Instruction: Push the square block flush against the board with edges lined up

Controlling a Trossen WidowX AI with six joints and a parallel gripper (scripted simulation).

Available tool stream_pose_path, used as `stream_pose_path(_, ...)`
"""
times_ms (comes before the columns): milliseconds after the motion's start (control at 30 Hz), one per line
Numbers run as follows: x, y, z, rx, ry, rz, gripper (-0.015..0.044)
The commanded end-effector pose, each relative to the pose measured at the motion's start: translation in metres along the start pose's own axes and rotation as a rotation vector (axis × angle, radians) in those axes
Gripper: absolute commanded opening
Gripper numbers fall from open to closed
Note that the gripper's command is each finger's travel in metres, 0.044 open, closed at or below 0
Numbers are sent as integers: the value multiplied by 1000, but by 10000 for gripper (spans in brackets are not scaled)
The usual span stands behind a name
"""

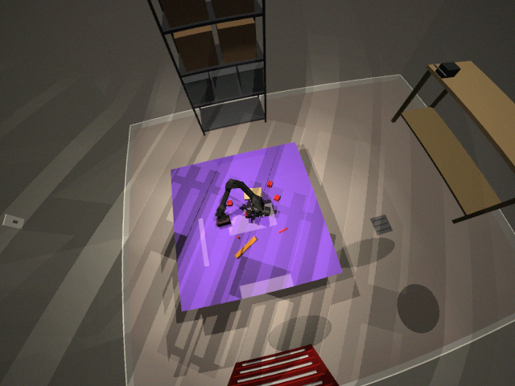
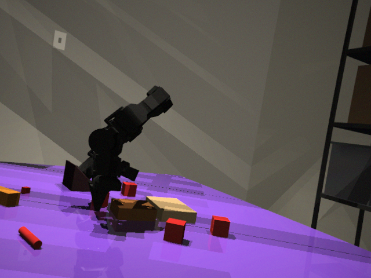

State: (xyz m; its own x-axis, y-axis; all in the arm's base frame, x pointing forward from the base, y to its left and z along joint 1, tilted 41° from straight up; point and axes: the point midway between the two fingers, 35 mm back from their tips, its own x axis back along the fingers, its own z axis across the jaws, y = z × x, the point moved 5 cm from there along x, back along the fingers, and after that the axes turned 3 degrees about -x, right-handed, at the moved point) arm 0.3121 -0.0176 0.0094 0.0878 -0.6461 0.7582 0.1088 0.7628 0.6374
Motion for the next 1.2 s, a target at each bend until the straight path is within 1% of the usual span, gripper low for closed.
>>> stream_pose_path(0, -1, -8, -1, 5, 1, 3, 0)
stream_pose_path(133, -1, -14, -1, 5, 1, 3, 0)
stream_pose_path(167, 3, -8, 0, 0, 0, 0, 0)
stream_pose_path(300, 51, -8, -1, 5, 1, 4, 0)
stream_pose_path(500, 54, -8, 0, 5, 1, 4, 0)
stream_pose_path(600, 54, 12, 2, 7, 2, 3, 0)
stream_pose_path(767, 51, 15, 2, 7, 2, 2, 0)
stream_pose_path(800, 42, 14, 1, 7, 1, 3, 0)
stream_pose_path(867, 11, 15, 1, 7, 1, 2, 0)
stream_pose_path(933, -1, 15, 2, 7, 1, 1, 0)
stream_pose_path(1167, -1, 16, 2, 7, 1, 1, 0)
